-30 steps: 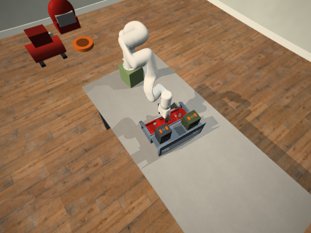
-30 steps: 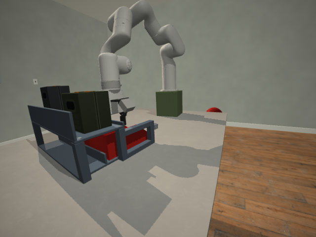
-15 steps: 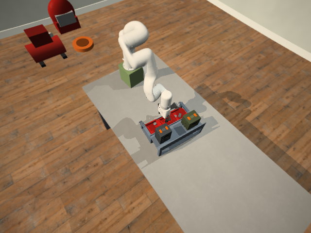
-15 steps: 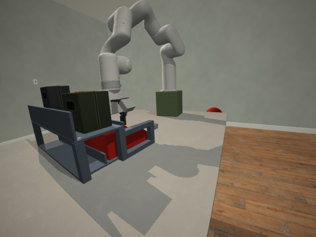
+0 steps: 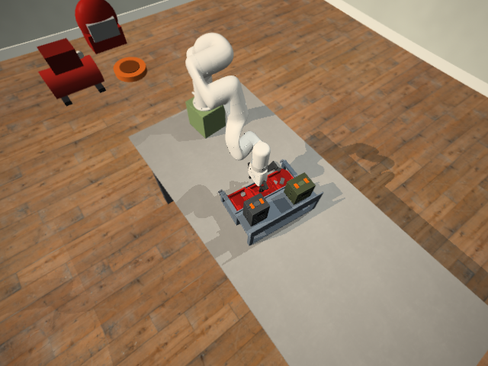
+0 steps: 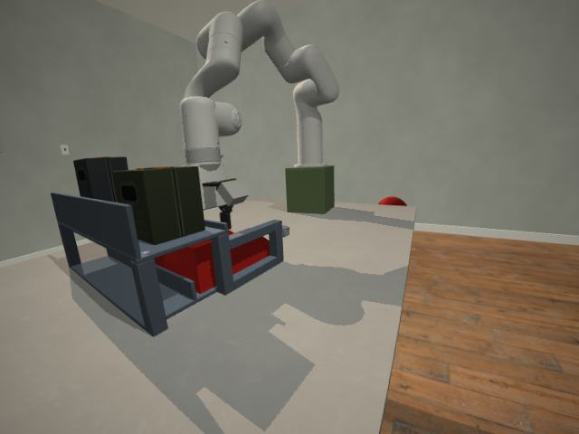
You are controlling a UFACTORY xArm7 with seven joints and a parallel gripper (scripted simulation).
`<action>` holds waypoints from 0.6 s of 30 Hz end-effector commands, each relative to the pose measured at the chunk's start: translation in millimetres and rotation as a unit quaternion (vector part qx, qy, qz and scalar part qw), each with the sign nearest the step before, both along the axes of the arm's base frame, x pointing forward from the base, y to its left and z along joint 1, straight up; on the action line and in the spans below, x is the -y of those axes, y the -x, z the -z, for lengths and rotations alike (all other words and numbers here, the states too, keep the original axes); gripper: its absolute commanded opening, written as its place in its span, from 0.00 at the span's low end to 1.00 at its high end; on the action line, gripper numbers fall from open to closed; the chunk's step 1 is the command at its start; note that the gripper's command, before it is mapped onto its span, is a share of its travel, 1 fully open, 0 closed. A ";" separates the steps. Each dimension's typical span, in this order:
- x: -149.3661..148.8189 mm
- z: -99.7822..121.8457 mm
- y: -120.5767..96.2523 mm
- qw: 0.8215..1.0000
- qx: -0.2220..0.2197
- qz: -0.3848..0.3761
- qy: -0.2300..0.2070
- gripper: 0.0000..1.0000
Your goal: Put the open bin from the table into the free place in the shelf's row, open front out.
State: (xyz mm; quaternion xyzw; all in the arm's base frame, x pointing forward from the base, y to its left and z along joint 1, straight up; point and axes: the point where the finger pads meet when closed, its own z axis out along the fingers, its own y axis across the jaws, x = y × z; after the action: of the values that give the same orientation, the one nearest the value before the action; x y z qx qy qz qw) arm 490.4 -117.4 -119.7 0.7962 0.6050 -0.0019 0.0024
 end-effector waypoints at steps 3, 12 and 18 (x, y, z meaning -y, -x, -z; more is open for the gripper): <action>0.4 -1.6 -1.9 1.000 0.002 0.000 0.001 1.00; 0.4 -1.6 -1.9 1.000 0.002 0.000 0.001 1.00; 0.2 -33.6 -1.7 1.000 0.002 0.000 0.001 1.00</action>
State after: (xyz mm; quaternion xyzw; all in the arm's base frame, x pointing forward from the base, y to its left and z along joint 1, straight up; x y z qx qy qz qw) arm 489.0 -117.0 -115.9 0.7962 0.6050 -0.0031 0.0009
